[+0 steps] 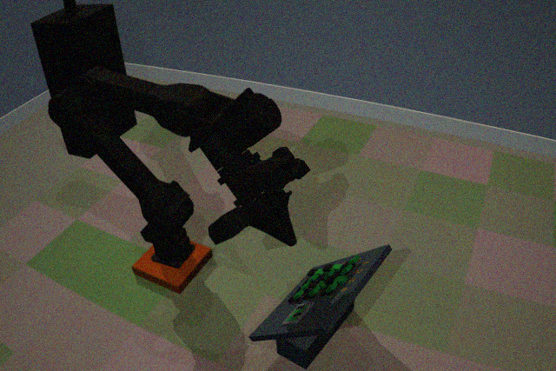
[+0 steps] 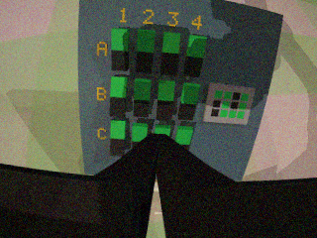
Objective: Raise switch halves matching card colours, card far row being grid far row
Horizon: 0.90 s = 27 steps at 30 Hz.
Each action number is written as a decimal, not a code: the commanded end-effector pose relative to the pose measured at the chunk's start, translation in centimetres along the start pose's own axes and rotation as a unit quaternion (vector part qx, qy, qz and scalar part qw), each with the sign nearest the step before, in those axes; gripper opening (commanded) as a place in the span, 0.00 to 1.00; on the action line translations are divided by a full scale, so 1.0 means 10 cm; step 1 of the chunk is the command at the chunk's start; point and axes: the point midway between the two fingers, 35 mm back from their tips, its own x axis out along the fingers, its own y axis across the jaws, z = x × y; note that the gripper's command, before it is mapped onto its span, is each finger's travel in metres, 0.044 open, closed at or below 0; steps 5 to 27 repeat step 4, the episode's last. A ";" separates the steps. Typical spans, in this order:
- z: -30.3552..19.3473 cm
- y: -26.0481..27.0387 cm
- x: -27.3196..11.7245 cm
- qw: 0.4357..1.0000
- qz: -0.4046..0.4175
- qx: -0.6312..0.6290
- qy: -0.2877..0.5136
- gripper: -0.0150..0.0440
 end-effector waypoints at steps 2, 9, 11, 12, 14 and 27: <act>0.03 0.01 -0.01 1.000 0.000 0.002 -0.002 0.25; 0.03 0.01 -0.01 1.000 0.000 0.002 -0.002 0.25; 0.03 0.01 -0.01 1.000 0.000 0.002 -0.002 0.25; 0.03 0.01 -0.01 1.000 0.000 0.002 -0.002 0.25; 0.03 0.01 -0.01 1.000 0.000 0.002 -0.002 0.25; 0.03 0.01 -0.01 1.000 0.000 0.002 -0.002 0.25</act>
